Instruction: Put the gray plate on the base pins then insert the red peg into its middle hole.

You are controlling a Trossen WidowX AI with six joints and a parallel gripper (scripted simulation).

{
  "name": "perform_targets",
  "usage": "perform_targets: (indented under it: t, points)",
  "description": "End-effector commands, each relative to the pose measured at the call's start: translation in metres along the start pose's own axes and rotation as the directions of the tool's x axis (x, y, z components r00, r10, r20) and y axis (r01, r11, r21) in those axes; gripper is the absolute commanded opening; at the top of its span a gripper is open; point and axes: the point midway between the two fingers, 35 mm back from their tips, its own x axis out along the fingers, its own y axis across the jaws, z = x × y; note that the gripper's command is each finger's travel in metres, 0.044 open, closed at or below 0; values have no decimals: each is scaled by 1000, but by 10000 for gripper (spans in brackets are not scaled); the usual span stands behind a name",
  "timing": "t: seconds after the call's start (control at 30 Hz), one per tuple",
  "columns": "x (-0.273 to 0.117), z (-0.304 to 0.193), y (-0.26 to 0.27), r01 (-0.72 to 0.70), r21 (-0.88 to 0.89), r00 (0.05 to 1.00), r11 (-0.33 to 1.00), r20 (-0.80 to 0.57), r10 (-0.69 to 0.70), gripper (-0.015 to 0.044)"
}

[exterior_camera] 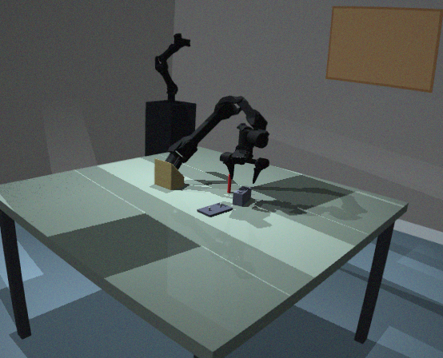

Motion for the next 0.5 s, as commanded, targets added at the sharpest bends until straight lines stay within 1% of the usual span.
perform_targets:
  t: [0.0,0.1,0.47]
  points:
    - [9,0,0,-7,3,1000,1000,-2,7,440]
    - [22,-3,1,-7,3,1000,1000,-2,7,440]
    - [37,-3,2,-7,3,1000,1000,-2,7,440]
